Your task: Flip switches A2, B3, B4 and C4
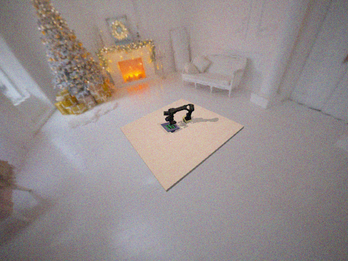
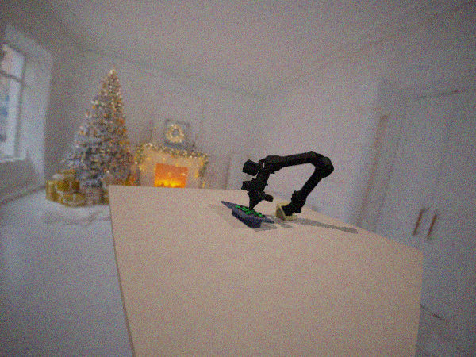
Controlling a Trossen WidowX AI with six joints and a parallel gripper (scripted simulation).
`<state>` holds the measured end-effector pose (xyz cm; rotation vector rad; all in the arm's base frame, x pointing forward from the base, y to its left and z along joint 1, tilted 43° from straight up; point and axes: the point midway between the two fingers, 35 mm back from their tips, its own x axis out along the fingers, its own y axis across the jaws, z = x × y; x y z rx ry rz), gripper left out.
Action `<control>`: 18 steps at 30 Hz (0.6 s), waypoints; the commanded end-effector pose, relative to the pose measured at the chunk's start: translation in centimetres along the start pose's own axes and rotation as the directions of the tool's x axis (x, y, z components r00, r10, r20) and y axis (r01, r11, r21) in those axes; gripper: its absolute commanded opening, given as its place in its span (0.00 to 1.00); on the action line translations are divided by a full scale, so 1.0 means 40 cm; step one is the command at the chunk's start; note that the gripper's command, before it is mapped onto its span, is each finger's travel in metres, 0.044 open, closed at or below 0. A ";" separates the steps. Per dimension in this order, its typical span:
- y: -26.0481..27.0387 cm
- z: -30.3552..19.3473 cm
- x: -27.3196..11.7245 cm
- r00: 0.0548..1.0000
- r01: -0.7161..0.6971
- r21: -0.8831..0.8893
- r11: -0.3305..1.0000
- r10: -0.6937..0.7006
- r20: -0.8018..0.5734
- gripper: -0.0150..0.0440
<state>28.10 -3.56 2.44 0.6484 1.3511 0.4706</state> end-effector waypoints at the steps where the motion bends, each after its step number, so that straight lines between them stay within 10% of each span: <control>1: 0.002 0.002 0.002 1.000 -0.006 0.004 1.000 0.006 0.005 0.25; 18: 0.002 0.002 0.007 1.000 -0.006 0.004 1.000 0.006 0.005 0.25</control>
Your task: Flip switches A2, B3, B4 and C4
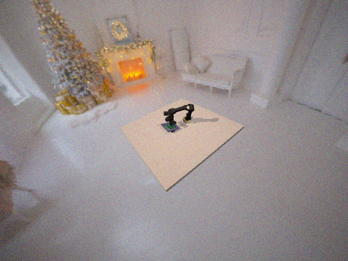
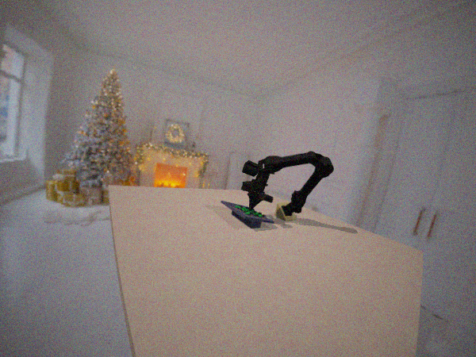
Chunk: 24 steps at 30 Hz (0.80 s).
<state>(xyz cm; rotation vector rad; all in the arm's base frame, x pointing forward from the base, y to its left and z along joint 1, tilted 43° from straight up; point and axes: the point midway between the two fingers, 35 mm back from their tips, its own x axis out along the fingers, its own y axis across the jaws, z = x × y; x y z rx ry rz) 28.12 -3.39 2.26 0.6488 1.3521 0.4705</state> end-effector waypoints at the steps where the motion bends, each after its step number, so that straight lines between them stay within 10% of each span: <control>1: 0.002 0.002 0.001 1.000 -0.006 0.003 1.000 0.006 0.005 0.25; 24: -0.072 0.007 -0.158 1.000 -0.003 0.004 1.000 0.003 -0.021 0.25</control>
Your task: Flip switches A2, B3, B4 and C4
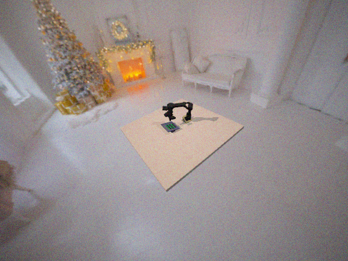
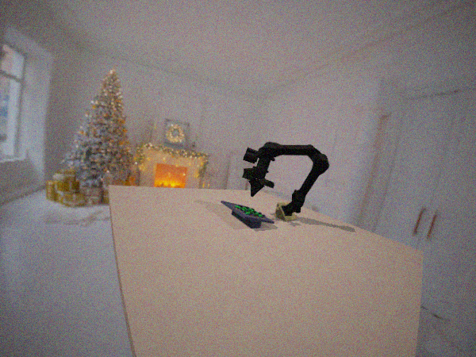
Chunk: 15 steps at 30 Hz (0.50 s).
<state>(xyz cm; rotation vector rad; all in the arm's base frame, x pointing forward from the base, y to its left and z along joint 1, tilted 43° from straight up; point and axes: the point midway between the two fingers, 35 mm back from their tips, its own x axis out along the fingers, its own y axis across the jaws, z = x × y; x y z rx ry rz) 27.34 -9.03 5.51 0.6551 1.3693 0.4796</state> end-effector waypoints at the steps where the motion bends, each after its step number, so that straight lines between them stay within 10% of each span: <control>1: -0.022 -0.002 -0.002 1.000 0.004 -0.002 1.000 -0.004 -0.003 0.25; 15: -0.021 -0.005 0.112 1.000 0.003 -0.002 1.000 -0.003 0.024 0.25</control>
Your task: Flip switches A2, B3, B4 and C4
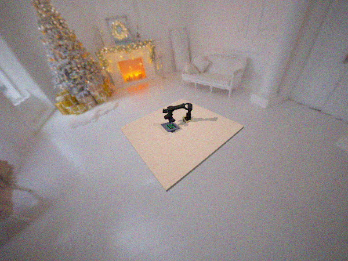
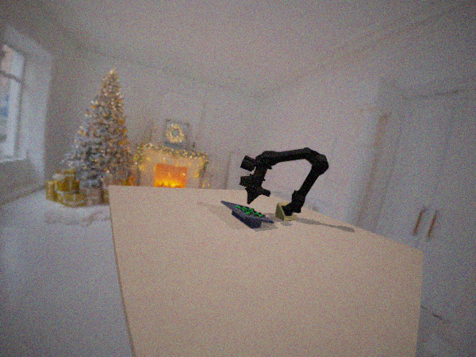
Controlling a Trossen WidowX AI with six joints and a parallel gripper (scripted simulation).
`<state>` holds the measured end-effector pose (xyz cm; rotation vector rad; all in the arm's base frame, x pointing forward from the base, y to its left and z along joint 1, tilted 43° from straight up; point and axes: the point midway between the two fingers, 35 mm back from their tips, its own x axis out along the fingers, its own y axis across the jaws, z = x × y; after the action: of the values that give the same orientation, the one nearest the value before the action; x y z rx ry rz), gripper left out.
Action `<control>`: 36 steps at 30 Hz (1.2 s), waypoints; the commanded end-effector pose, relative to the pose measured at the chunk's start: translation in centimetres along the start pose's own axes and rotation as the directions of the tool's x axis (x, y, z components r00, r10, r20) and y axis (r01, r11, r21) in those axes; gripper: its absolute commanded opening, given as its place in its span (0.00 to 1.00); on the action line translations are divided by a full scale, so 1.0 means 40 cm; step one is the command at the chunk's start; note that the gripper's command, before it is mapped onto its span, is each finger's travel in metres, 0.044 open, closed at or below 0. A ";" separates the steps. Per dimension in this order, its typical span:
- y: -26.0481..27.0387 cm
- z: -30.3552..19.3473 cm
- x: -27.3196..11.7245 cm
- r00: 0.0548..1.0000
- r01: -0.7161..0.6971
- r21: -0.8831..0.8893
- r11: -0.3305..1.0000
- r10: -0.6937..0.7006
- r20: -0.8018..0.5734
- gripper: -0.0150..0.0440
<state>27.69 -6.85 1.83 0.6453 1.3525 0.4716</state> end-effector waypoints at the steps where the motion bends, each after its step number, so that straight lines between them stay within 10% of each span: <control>1: 0.001 0.001 0.009 1.000 -0.005 0.006 1.000 0.005 0.006 0.25; 36: 0.001 0.001 0.043 1.000 -0.006 0.006 1.000 0.006 0.007 0.25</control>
<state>27.92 -5.74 0.55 0.6470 1.3514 0.4703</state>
